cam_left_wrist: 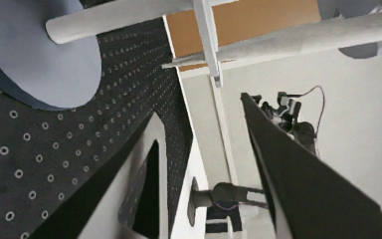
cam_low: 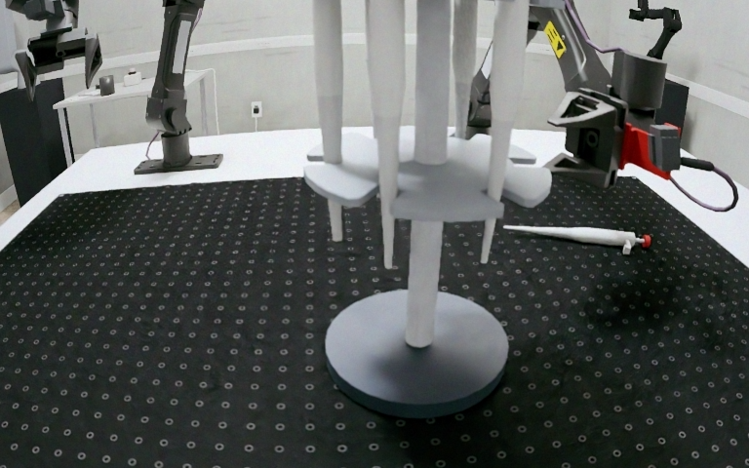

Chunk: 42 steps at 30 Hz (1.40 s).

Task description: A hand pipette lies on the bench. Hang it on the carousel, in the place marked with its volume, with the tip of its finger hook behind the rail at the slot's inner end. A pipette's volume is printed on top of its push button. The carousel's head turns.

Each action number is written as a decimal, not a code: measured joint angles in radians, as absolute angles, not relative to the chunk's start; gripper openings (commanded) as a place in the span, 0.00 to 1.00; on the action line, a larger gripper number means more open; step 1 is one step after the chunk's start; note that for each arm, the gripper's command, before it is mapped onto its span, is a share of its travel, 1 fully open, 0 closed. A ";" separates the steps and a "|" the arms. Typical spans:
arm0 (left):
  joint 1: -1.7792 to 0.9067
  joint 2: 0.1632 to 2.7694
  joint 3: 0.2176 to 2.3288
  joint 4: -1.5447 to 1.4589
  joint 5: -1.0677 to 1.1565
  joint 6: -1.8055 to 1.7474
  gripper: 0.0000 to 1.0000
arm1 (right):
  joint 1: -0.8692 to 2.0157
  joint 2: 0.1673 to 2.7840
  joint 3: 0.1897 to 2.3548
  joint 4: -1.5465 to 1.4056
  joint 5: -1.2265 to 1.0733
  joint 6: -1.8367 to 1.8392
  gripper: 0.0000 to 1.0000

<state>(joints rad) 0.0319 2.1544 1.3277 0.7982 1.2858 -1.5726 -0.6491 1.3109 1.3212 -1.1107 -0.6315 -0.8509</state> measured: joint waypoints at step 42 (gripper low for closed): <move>0.032 2.155 1.339 0.784 1.286 -1.573 0.49 | -0.649 1.311 1.321 -1.111 -0.632 -0.851 1.00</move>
